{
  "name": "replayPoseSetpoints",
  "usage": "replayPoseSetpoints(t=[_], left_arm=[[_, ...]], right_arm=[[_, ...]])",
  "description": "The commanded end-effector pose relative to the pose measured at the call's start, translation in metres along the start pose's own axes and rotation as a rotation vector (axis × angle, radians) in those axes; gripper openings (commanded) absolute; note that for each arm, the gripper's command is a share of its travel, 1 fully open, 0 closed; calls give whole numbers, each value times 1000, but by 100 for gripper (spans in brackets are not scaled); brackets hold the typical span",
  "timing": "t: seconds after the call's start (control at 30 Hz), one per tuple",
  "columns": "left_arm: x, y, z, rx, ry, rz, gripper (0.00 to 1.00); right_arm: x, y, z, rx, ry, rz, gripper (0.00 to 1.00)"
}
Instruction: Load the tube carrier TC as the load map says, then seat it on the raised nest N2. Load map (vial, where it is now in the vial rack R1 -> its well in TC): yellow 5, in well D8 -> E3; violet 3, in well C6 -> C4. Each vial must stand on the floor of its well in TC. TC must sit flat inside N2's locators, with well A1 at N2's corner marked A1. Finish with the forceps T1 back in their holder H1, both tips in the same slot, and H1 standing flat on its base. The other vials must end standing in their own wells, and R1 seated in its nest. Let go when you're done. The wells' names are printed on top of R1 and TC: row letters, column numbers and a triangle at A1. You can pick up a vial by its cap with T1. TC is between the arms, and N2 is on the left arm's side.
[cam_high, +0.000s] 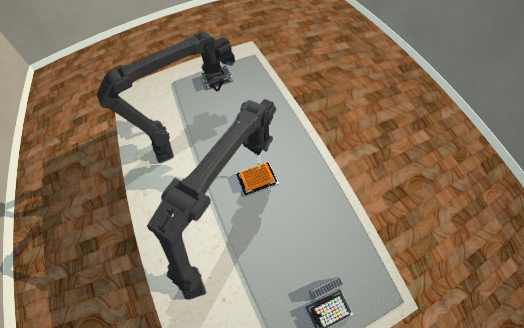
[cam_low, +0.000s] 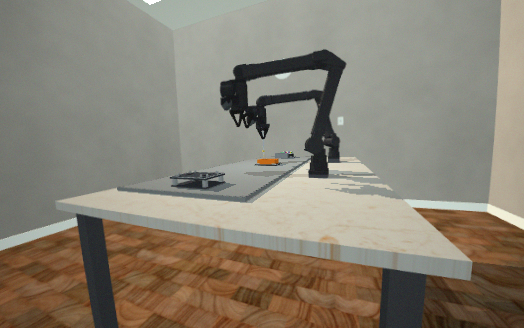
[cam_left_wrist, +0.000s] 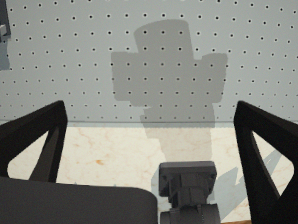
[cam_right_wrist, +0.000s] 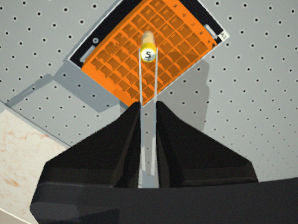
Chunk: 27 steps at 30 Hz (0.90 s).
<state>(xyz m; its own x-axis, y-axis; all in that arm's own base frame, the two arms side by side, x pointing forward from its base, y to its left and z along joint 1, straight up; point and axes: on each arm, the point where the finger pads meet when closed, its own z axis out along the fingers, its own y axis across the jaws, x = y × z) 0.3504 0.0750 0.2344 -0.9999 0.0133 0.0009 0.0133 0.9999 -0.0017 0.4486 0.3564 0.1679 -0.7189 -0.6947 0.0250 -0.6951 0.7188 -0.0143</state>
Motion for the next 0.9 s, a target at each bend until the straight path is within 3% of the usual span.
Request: replayPoseSetpoints(t=[0.0,0.87], left_arm=[[-9,2,-14,-10,-36,1,100],[-9,2,-14,-10,-36,1,100]], right_arm=[[-5,-2,4,3,-9,14,9],[-5,-2,8,2,-14,14,9]])
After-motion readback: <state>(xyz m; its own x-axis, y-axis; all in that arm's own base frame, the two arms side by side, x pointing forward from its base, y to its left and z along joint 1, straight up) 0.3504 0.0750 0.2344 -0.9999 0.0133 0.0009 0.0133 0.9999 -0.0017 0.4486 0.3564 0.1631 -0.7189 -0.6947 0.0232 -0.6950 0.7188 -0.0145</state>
